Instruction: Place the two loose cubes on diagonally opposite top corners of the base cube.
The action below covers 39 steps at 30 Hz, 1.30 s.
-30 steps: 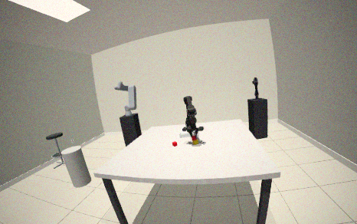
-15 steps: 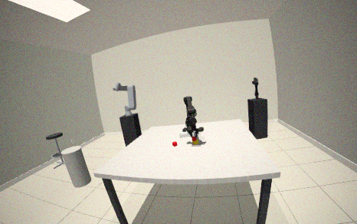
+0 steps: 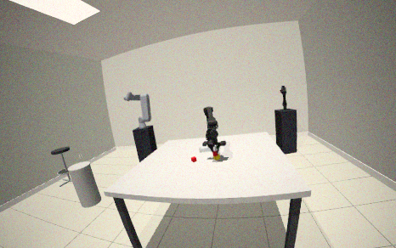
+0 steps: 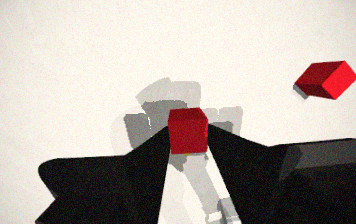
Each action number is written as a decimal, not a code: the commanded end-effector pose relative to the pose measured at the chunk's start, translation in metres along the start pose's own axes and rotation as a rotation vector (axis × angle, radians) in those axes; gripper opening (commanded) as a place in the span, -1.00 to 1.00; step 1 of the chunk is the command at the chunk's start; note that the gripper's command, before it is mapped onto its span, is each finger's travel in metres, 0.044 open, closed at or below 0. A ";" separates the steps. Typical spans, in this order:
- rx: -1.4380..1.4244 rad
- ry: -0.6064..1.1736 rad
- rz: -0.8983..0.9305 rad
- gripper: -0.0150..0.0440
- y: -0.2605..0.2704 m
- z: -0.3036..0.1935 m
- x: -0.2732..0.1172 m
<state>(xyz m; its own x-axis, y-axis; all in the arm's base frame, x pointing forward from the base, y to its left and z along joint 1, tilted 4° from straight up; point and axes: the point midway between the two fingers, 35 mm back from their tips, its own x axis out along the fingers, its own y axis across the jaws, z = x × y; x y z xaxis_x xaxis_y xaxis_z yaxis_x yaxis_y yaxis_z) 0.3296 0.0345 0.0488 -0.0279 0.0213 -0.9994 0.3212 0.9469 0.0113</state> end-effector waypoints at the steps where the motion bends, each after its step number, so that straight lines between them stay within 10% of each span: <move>1: 0.000 0.002 0.002 0.20 0.000 0.000 0.001; 39: 0.000 0.000 0.000 0.20 0.000 0.000 -0.030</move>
<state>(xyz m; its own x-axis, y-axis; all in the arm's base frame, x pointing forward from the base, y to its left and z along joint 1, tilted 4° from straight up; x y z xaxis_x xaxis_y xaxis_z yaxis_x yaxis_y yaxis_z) 0.3290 0.0338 0.0753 -0.0390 0.0203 -0.9990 0.3231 0.9464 0.0066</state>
